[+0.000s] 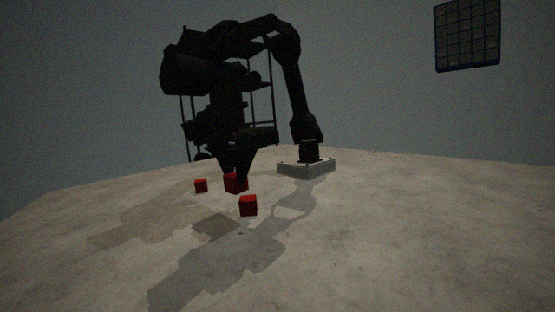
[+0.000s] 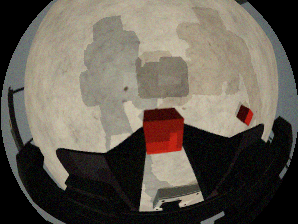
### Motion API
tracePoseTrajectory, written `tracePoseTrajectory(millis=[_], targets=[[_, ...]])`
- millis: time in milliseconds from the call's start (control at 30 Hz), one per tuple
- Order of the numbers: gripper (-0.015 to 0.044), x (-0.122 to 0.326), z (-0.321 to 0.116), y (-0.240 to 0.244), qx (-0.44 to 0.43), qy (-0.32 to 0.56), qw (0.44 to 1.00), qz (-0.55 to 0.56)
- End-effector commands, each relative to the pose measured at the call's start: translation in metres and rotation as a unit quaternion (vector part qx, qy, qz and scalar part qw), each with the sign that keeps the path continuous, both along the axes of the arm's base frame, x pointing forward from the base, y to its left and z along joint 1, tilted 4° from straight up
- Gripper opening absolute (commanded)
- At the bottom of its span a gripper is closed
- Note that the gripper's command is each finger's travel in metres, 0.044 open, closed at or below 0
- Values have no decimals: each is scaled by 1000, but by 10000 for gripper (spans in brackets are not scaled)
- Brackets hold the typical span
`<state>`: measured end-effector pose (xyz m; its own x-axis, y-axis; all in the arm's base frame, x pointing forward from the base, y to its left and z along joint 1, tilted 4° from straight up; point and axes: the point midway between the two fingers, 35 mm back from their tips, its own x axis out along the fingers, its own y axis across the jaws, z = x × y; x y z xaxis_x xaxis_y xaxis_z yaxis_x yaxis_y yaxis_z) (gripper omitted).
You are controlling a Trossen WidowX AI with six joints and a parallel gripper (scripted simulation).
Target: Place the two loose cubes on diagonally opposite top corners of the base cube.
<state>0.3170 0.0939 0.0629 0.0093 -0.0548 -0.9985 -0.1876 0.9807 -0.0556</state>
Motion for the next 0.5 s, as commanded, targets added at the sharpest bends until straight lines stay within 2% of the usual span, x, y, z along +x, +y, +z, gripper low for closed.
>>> tracePoseTrajectory(millis=[0, 467], targets=[[105, -1, -11, 0, 1, 4, 1000, 4], [105, -1, -21, -1, 1, 5, 1000, 6]])
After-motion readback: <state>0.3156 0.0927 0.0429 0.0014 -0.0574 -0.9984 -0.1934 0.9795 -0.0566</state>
